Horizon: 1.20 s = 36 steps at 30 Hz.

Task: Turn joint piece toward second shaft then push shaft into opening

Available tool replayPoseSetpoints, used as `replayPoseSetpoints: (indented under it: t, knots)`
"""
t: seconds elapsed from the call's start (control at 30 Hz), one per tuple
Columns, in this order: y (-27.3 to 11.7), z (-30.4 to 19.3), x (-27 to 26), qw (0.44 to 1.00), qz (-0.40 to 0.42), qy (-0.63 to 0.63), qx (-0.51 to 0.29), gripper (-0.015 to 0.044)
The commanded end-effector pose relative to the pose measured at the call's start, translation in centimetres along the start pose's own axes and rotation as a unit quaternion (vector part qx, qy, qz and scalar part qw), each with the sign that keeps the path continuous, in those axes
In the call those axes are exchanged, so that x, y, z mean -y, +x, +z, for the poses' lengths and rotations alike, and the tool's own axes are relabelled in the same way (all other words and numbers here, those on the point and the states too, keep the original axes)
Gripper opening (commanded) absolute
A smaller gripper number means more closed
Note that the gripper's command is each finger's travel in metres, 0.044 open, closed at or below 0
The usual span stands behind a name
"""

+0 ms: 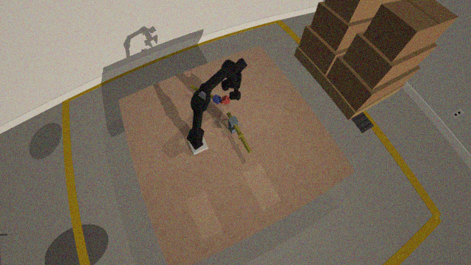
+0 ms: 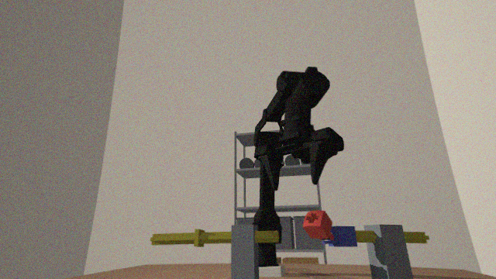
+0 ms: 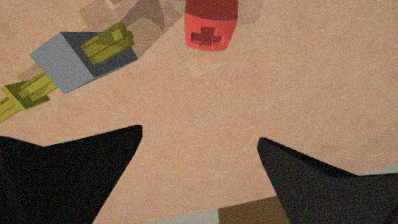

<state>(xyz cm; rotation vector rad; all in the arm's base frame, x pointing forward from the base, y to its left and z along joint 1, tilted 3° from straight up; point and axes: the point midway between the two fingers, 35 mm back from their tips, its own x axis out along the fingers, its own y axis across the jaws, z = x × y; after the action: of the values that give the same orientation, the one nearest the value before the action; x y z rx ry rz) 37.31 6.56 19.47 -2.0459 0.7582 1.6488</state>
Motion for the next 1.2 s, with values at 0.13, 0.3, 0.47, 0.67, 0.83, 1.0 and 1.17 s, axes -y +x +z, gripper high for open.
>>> replayPoseSetpoints:
  t: [0.13, 0.3, 0.47, 0.67, 0.83, 1.0, 1.17]
  knots:
    - [2.3, 0.3, 0.1, 1.000, 0.002, -0.004, -0.001, 0.0440]
    - [3.9, 0.7, 0.1, 1.000, 0.002, -0.004, -0.001, 0.0440]
    - [5.4, 1.1, 0.0, 1.000, 0.002, -0.003, -0.001, 0.0440]
    - [6.8, 1.5, -0.2, 1.000, 0.002, -0.003, -0.001, 0.0440]
    - [6.3, 3.5, 0.0, 1.000, 0.002, -0.003, 0.000, 0.0440]
    - [5.8, 6.4, 0.0, 1.000, 0.001, -0.003, 0.001, 0.0440]
    - [5.4, 8.3, -0.2, 1.000, 0.002, -0.004, 0.002, 0.0440]
